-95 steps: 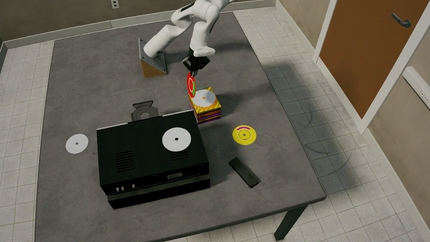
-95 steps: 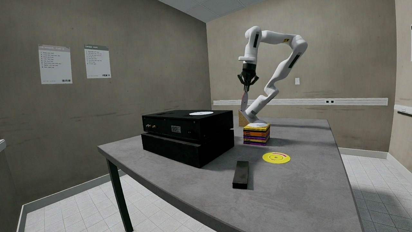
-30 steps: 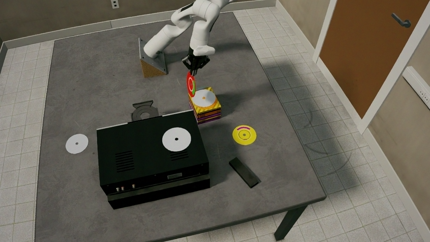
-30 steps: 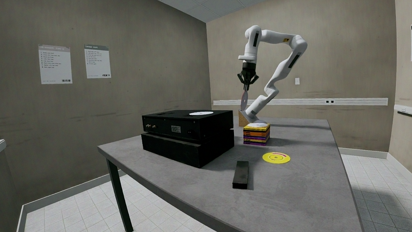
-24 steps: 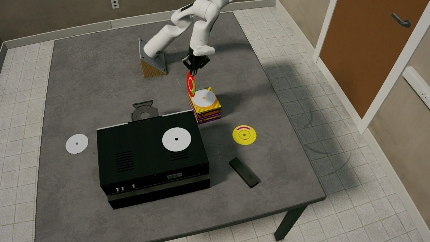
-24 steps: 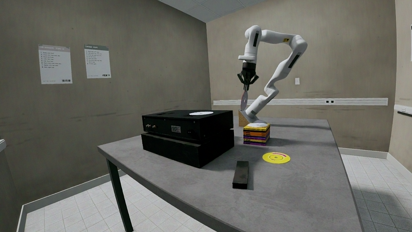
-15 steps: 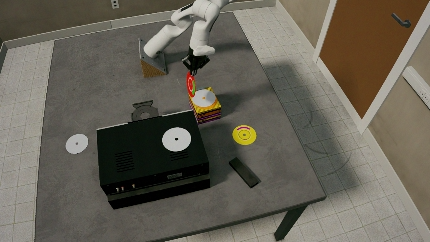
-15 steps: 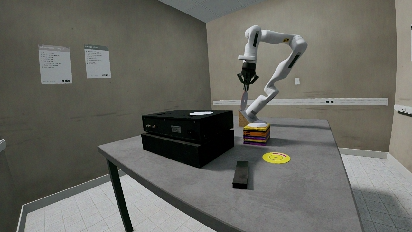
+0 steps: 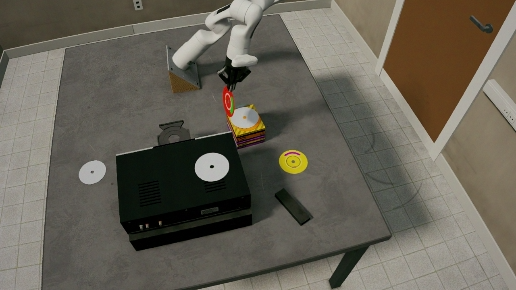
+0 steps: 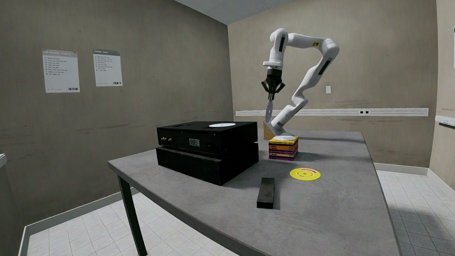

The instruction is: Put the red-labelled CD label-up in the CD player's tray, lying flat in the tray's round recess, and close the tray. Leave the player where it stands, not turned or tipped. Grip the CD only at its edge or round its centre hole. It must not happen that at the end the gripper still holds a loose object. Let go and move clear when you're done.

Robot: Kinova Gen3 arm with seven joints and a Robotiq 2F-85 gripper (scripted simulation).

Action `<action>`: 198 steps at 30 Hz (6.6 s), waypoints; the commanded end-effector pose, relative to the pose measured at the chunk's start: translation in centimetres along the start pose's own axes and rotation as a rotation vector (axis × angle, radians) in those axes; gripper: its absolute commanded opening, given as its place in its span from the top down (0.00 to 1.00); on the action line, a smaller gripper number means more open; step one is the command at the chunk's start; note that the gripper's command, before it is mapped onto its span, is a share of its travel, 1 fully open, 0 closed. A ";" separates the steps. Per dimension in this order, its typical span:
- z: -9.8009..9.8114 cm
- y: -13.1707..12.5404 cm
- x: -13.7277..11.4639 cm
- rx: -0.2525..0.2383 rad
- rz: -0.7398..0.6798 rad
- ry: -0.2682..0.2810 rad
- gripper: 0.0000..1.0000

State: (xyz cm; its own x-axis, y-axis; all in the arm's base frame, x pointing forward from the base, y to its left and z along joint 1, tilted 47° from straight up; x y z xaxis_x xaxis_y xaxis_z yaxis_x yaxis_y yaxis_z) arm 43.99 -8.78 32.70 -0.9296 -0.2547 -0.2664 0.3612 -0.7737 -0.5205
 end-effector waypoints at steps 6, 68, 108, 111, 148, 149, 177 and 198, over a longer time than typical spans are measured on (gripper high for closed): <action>0.0 0.3 0.1 0.002 0.023 0.007 0.89; -1.1 5.3 1.8 0.025 0.477 0.095 0.89; -2.3 11.0 3.5 0.050 0.980 0.193 0.89; -2.4 11.5 3.7 0.052 1.026 0.202 0.89; -3.8 17.7 5.3 0.078 1.551 0.304 0.89; -3.8 17.9 5.4 0.079 1.567 0.307 0.89; -4.7 22.0 6.3 0.096 1.913 0.374 0.89; -5.2 24.3 6.8 0.106 2.115 0.413 0.89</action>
State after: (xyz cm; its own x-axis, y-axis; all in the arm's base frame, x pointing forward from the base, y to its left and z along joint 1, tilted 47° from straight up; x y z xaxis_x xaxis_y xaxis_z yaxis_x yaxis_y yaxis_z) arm 46.89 -25.93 14.52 0.8102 -0.4608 -0.3623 0.5521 0.3924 0.7356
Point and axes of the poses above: the point where the finger pads meet when closed, its own z axis back along the fingers, its own y axis across the jaws, x = y × z, the point moved 5 cm from there along z, back along the fingers, and after that the axes turned 14 degrees about z, right-handed, at the moved point
